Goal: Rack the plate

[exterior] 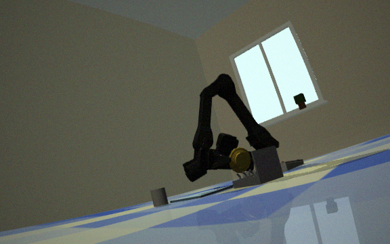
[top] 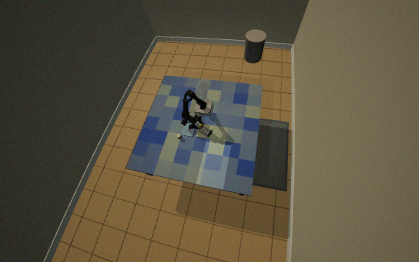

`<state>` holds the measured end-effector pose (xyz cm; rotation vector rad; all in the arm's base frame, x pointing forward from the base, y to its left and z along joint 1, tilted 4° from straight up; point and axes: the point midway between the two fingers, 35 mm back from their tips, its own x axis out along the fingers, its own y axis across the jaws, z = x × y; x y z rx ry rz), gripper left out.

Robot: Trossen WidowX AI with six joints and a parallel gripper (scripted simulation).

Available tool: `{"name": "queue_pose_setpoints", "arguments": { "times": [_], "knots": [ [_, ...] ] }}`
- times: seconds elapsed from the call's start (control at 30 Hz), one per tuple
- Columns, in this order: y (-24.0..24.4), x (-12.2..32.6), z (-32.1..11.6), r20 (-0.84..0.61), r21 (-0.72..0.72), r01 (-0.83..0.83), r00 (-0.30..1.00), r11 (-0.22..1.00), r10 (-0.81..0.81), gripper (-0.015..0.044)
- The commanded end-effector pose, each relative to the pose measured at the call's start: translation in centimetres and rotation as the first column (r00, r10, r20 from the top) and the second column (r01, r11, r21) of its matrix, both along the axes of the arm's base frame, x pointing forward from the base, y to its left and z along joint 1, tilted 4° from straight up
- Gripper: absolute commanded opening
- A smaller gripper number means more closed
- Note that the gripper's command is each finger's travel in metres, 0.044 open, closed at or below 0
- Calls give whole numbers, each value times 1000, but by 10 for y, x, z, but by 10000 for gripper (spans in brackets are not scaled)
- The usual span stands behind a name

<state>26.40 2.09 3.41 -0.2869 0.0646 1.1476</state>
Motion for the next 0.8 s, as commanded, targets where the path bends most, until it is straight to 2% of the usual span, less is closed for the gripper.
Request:
{"name": "queue_pose_setpoints", "arguments": {
  "times": [0.0,0.77],
  "knots": [
    [3,2,2,3,4,2,1000,1000,-2,0],
    [23,12,-3,-3,-2,-1,1000,1000,1,0]
  ]
}}
